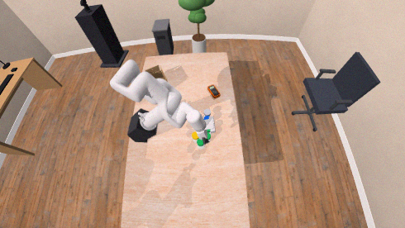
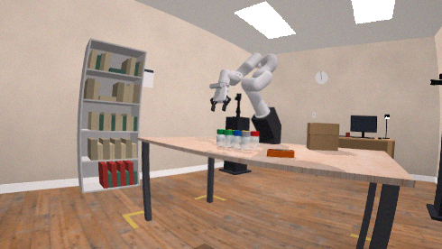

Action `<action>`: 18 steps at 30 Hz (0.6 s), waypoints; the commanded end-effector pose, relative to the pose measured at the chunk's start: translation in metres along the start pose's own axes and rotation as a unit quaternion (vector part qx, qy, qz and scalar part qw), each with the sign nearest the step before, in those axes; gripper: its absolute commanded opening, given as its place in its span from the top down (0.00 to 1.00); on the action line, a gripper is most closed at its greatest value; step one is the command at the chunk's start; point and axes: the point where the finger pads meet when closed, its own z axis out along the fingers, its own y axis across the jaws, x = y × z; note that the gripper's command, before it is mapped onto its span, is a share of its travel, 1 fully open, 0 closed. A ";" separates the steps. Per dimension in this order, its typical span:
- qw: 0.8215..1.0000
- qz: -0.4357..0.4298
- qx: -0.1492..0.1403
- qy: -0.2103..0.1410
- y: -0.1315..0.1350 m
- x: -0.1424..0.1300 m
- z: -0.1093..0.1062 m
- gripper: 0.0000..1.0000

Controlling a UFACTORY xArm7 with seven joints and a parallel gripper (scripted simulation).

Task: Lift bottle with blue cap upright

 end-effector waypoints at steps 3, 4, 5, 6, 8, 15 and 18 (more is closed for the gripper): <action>1.000 0.000 -0.001 0.001 0.001 0.001 -0.001 0.00; 1.000 0.000 -0.001 0.001 0.001 0.001 -0.001 0.00; 1.000 0.000 -0.001 0.001 0.001 0.001 -0.001 0.00; 1.000 0.000 -0.001 0.001 0.001 0.001 -0.001 0.00; 1.000 0.000 -0.001 0.001 0.001 0.001 -0.001 0.00; 1.000 0.000 -0.001 0.001 0.001 0.001 -0.001 0.00; 1.000 -0.001 -0.001 0.001 0.001 0.001 -0.001 0.21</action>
